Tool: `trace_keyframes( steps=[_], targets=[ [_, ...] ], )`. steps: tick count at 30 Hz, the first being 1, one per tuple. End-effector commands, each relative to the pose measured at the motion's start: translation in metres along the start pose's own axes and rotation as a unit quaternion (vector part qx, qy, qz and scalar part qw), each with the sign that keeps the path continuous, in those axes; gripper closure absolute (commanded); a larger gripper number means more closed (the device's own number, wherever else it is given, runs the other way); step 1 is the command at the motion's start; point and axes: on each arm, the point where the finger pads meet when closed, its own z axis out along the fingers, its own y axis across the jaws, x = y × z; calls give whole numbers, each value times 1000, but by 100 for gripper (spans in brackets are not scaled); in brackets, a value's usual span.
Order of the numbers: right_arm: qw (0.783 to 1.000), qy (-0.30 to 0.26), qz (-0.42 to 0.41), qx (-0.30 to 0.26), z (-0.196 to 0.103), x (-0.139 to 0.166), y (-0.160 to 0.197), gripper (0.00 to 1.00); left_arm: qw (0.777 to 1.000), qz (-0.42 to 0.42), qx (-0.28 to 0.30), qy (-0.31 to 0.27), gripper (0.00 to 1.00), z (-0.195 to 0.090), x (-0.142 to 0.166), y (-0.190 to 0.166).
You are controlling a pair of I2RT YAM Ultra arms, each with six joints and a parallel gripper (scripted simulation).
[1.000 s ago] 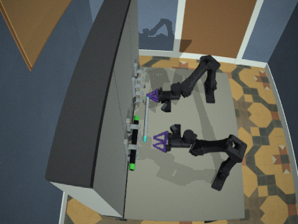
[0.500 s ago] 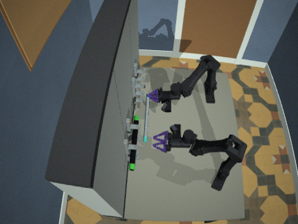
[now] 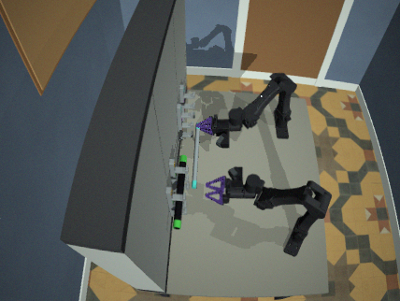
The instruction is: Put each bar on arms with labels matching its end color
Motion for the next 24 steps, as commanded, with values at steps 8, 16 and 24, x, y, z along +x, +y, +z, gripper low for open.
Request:
trace_keyframes(
  steps=[8, 16, 24],
  targets=[
    [994, 7, 76, 76, -5, 38, -77, 100, 1000, -10, -10, 1, 0, -5, 5, 7],
    [994, 7, 76, 75, -5, 52, -79, 100, 1000, -10, -10, 1, 0, -5, 5, 7],
    [994, 7, 76, 75, -5, 70, -83, 100, 1000, -10, -10, 1, 0, -5, 5, 7]
  ],
)
